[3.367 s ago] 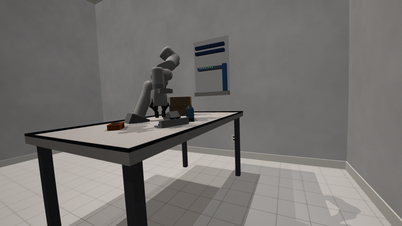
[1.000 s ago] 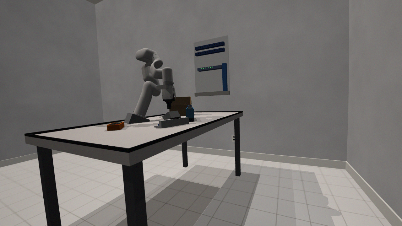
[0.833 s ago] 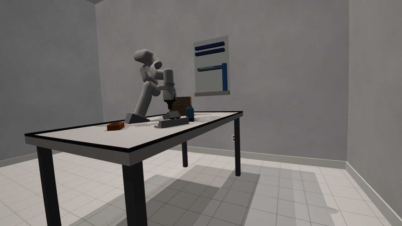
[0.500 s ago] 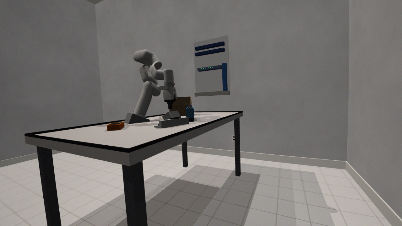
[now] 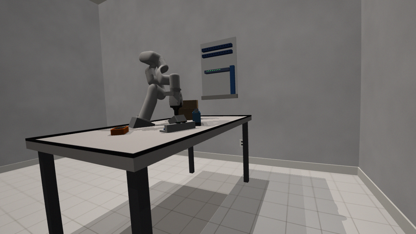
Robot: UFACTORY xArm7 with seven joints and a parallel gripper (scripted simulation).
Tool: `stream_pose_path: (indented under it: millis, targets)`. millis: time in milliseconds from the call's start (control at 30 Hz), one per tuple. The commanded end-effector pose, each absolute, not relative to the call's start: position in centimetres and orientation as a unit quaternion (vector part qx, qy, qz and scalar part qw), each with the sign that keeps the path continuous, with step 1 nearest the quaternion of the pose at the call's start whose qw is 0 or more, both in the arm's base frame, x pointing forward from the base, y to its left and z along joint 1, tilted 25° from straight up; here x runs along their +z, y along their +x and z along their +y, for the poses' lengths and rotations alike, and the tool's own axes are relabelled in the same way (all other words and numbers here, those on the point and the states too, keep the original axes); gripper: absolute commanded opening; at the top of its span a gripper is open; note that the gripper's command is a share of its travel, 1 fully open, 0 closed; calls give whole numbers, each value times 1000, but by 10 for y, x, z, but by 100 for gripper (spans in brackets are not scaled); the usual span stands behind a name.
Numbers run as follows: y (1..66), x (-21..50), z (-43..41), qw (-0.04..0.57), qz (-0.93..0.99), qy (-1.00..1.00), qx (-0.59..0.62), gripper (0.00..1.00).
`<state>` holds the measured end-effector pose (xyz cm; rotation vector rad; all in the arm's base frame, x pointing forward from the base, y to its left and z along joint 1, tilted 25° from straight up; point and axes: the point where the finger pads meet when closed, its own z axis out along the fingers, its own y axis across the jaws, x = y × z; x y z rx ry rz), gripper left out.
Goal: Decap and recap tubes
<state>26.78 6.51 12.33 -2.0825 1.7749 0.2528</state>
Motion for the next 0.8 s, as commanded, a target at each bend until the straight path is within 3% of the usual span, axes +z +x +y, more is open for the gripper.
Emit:
stream_pose_path:
  millis: [0, 767]
  targets:
    - [269, 124, 65, 197, 634, -743, 89, 0]
    - [270, 119, 67, 197, 634, -743, 89, 0]
